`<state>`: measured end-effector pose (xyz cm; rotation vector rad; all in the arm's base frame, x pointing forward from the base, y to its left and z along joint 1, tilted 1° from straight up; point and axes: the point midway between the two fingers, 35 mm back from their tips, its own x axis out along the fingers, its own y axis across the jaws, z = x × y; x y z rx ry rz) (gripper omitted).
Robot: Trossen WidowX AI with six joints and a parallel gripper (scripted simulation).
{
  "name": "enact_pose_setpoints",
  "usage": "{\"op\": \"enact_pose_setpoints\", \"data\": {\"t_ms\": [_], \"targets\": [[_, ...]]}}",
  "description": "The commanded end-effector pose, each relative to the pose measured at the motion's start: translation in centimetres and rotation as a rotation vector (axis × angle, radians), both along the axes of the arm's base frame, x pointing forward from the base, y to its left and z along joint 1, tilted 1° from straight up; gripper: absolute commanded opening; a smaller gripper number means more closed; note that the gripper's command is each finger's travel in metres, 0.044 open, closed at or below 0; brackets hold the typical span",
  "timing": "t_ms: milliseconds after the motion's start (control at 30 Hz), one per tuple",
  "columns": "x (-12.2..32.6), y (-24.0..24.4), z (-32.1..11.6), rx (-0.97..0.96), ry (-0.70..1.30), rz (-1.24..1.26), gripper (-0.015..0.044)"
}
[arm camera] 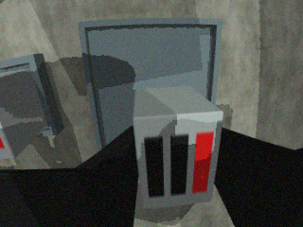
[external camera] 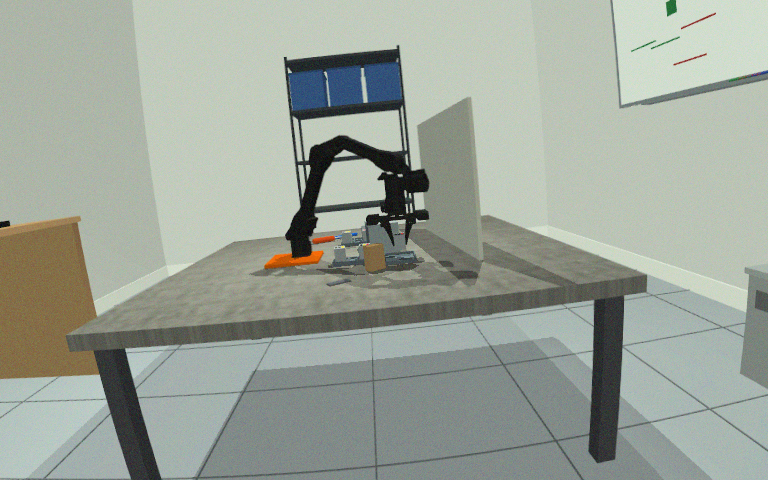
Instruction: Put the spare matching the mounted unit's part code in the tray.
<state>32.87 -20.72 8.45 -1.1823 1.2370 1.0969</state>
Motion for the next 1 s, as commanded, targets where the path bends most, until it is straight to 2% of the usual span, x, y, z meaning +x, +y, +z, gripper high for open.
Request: {"op": "enact_pose_setpoints", "data": {"t_ms": [0,833,967], "targets": [[0.0,0.1,-0.3,0.003,-0.002,0.003,0.0000],[-0.3,0.3,-2.1,0.006,0.002,0.003,0.0000],[-0.3,0.2,-1.8,0.002,0.004,0.000,0.0105]]}}
